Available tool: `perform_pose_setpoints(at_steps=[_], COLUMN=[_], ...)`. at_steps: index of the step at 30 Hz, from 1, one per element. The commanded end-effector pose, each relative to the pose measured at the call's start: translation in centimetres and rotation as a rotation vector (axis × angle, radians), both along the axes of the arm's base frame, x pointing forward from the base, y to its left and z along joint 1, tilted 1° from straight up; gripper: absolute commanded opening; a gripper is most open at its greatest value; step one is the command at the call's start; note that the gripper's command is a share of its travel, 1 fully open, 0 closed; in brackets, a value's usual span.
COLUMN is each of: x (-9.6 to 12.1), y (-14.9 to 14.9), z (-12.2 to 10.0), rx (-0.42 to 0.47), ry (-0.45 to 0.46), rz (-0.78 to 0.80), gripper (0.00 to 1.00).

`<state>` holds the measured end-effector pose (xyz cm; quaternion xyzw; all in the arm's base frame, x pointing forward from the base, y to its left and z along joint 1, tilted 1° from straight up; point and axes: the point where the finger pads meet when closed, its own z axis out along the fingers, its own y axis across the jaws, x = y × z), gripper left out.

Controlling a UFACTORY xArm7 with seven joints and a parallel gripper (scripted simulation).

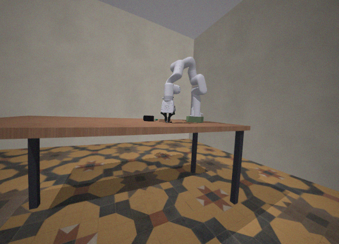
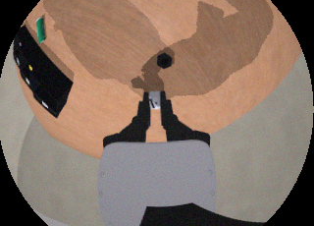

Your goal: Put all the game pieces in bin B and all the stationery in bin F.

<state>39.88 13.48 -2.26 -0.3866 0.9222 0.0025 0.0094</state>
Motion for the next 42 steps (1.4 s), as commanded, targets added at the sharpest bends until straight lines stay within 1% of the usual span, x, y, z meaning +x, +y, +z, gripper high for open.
perform_pose_setpoints(at_steps=[1,15,29,31,35,42], x=[0.2,0.1,0.1,0.1,0.1,1.2], y=[0.1,0.0,0.0,0.0,0.0,-4.1], z=[0.9,5.5,5.5,6.2,6.2,6.2], rx=[0.002,0.002,0.002,0.002,0.002,0.001], ry=[-0.005,-0.006,-0.006,-0.006,-0.006,-0.006], rz=[0.0,0.0,0.0,0.0,0.0,0.0], gripper=[0.0,0.0,0.0,0.0,0.0,0.0])
